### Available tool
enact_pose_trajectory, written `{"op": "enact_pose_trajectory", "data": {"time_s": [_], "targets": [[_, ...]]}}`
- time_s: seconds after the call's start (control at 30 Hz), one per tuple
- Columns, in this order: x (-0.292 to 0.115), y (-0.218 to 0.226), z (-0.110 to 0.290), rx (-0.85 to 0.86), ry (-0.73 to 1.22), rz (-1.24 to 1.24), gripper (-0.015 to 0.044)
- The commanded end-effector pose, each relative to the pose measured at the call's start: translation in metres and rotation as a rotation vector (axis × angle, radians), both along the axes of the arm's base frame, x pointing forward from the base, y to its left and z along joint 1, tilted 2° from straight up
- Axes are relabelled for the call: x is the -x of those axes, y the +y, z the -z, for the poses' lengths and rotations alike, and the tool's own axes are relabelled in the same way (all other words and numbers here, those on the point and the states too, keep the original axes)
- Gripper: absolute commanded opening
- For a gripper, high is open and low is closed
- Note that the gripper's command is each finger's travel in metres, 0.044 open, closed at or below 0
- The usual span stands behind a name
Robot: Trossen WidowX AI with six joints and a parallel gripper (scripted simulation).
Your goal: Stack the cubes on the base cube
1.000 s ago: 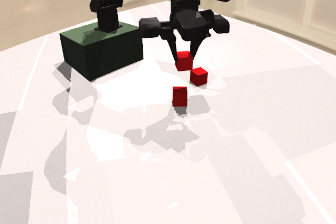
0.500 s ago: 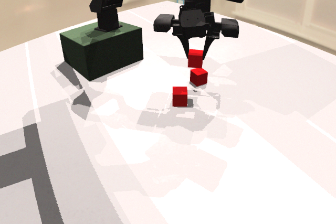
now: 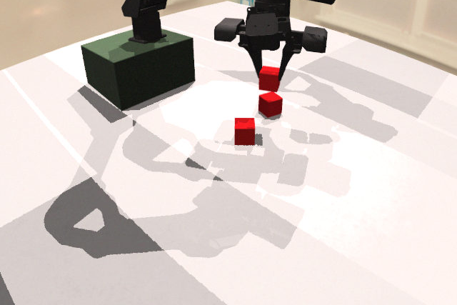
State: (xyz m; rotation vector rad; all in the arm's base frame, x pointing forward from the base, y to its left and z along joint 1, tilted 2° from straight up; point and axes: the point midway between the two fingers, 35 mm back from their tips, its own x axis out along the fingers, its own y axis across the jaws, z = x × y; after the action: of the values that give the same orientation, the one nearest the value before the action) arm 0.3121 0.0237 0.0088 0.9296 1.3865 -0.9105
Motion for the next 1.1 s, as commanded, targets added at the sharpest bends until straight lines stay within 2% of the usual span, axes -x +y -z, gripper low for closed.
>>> {"op": "enact_pose_trajectory", "data": {"time_s": [0.0,0.4,1.07], "targets": [[0.0,0.001,0.0,-0.003,-0.001,0.007,0.0105],[0.0,0.001,0.027,-0.003,-0.001,0.016,0.0105],[0.0,0.001,0.029,-0.003,-0.001,0.008,0.0105]]}}
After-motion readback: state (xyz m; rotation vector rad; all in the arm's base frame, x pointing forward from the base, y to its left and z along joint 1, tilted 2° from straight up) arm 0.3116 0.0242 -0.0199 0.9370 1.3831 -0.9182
